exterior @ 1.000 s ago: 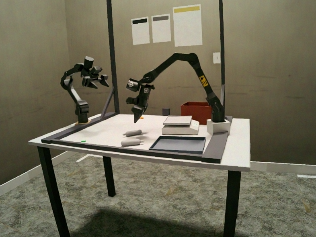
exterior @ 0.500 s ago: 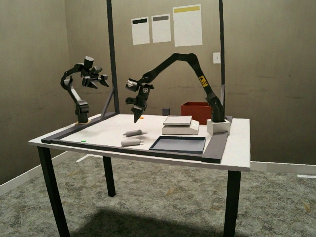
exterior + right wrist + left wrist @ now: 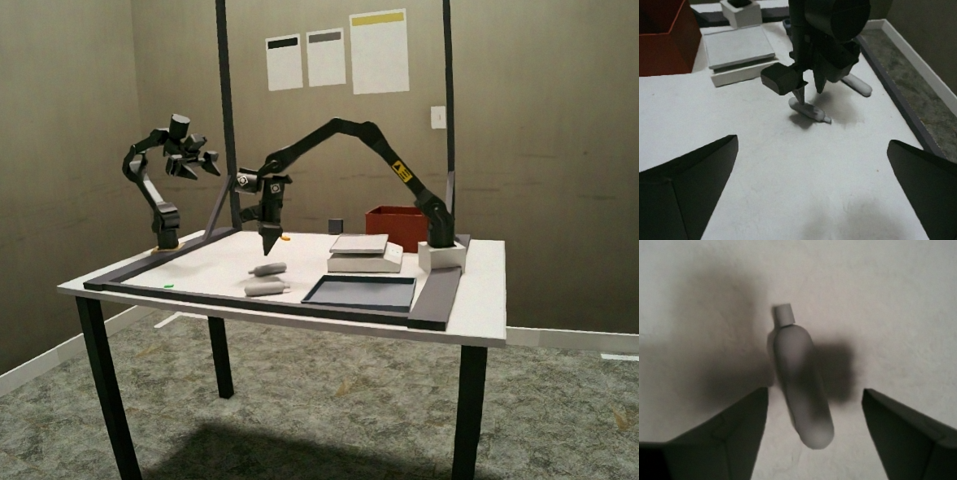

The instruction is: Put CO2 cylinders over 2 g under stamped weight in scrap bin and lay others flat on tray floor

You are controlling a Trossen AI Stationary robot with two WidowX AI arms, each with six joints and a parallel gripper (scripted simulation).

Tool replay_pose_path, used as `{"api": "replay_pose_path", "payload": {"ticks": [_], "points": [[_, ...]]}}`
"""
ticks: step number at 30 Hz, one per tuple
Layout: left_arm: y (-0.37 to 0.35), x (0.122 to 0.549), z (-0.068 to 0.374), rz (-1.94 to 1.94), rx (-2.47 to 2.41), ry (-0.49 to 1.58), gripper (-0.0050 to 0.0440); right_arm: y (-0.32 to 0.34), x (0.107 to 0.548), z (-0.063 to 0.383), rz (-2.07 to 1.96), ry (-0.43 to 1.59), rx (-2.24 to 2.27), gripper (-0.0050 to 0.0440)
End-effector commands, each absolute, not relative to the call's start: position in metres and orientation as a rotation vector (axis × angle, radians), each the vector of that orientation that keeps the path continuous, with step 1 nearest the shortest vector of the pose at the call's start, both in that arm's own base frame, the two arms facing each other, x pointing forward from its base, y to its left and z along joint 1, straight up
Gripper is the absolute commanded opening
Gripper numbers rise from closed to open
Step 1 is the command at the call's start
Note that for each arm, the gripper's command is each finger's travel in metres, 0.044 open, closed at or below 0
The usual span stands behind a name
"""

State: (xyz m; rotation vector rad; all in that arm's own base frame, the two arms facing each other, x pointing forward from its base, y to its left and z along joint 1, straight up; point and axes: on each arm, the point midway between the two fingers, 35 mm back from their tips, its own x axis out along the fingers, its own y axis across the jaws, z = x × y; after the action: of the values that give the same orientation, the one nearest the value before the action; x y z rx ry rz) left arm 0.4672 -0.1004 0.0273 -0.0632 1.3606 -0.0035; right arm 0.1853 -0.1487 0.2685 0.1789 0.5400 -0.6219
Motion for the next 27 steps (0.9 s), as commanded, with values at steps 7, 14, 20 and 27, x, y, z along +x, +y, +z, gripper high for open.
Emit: {"api": "replay_pose_path", "payload": {"ticks": [7, 14, 20, 27], "points": [[-0.096, 0.486, 0.013, 0.142, -0.186, 1.48, 0.0244, -0.149, 0.185, 0.274, -0.624, 0.526, 0.173, 0.044], [-0.093, 0.493, 0.018, 0.231, -0.251, 1.528, 0.0244, -0.149, 0.185, 0.274, -0.624, 0.526, 0.173, 0.044], [-0.094, 0.494, 0.02, 0.237, -0.255, 1.53, 0.0244, -0.149, 0.185, 0.274, -0.624, 0.526, 0.173, 0.044], [-0.093, 0.493, 0.019, 0.233, -0.253, 1.525, 0.0244, -0.149, 0.185, 0.274, -0.624, 0.526, 0.173, 0.044]]}}
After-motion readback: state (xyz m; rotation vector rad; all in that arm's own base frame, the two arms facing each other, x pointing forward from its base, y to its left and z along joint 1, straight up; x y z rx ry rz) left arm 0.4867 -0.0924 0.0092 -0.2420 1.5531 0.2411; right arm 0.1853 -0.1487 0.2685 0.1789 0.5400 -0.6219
